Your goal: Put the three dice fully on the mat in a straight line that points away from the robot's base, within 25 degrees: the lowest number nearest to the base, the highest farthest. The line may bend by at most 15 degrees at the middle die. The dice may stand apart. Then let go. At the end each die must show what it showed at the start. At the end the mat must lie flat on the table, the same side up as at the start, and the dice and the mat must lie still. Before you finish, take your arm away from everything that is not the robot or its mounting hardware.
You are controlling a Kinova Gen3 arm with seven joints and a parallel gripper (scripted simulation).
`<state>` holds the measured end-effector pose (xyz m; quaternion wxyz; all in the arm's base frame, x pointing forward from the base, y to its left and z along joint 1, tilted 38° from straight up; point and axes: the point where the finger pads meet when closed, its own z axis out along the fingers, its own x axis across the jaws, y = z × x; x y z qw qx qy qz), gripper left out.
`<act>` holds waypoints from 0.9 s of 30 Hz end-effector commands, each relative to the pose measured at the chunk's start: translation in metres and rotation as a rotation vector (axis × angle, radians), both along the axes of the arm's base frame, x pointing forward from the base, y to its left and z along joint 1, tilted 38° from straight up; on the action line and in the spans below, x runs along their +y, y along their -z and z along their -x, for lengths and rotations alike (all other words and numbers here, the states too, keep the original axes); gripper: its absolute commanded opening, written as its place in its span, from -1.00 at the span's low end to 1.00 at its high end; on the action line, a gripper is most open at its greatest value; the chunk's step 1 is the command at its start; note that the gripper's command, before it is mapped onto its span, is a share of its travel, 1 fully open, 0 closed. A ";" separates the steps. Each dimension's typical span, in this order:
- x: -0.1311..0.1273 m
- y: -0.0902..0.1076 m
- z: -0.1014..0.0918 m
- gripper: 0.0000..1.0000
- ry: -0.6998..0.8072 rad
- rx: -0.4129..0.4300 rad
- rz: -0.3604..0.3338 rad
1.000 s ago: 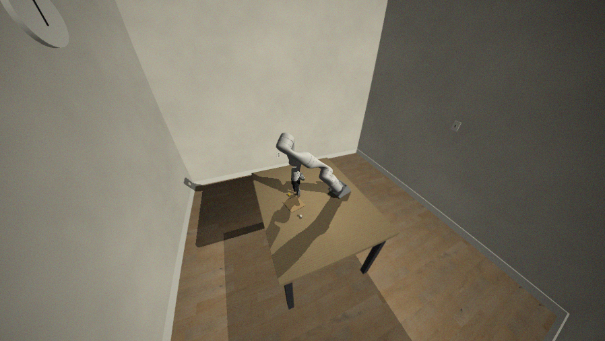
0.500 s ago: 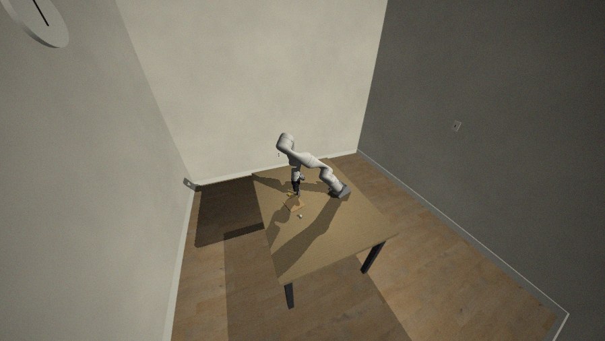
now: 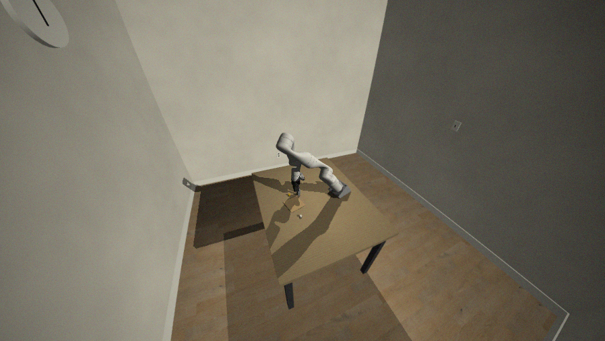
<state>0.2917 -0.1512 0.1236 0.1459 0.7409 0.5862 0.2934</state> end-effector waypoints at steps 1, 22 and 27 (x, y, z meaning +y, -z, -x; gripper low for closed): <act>0.000 0.000 0.000 0.27 0.001 -0.001 0.001; 0.000 0.000 0.000 -0.32 0.001 -0.001 0.001; 0.000 0.000 0.000 -0.32 0.001 -0.001 0.001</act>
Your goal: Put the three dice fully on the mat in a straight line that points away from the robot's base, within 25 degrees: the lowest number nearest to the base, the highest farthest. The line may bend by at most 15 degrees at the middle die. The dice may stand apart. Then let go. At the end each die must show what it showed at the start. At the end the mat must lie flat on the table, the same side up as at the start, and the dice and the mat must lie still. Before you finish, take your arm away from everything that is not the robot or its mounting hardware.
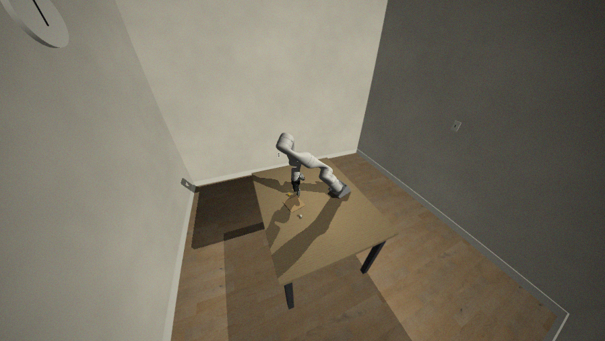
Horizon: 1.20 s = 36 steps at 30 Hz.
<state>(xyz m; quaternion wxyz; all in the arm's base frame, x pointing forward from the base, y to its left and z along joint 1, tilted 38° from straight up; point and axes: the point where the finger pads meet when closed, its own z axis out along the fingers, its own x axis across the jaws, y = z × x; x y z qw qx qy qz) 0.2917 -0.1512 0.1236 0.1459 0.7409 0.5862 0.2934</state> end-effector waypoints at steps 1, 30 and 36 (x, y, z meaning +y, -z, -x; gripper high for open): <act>0.000 0.000 0.000 -0.32 0.001 -0.001 0.001; -0.002 -0.010 0.007 -0.32 0.001 -0.001 0.001; -0.003 -0.016 0.012 -0.32 0.001 -0.001 0.001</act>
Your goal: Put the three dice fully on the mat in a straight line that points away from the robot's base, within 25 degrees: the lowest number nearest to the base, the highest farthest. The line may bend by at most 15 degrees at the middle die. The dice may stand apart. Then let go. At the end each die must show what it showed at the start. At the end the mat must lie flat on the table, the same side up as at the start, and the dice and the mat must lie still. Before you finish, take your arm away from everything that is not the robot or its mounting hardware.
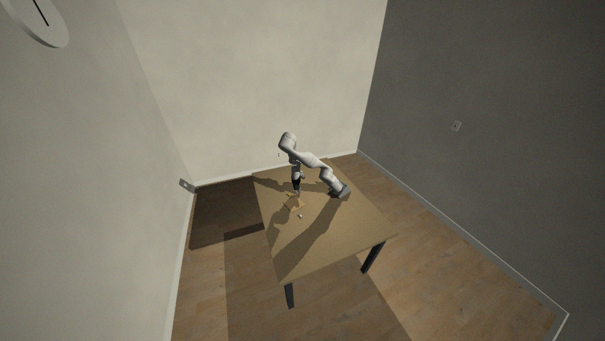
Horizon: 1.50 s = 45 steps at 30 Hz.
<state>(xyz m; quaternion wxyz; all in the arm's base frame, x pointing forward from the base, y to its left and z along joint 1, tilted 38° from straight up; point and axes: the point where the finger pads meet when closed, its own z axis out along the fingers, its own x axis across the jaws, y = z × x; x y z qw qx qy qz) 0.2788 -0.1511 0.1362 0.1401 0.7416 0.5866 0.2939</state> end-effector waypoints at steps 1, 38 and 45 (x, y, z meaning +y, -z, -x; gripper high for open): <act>-0.003 -0.005 0.001 -0.32 0.004 -0.007 0.010; -0.013 -0.066 0.048 -0.32 0.004 -0.007 0.010; -0.013 -0.066 0.048 -0.32 0.004 -0.007 0.010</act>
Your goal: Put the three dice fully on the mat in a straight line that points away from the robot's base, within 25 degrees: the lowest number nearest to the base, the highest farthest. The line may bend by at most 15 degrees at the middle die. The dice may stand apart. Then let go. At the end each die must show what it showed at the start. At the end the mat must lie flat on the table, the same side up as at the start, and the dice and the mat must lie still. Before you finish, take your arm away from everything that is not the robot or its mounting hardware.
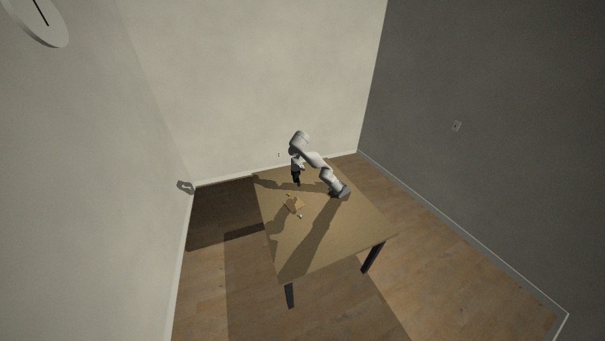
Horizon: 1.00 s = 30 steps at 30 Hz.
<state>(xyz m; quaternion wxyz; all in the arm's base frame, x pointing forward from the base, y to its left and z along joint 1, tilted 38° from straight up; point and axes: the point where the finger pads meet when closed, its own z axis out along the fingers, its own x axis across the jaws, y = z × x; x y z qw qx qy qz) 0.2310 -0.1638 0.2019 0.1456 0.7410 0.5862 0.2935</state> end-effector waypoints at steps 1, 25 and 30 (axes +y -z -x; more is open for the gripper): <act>0.000 0.000 0.000 -0.32 0.001 -0.001 0.001; 0.095 -0.040 -0.024 -0.32 -0.077 -0.014 0.061; 0.096 -0.040 -0.024 -0.32 -0.078 -0.014 0.062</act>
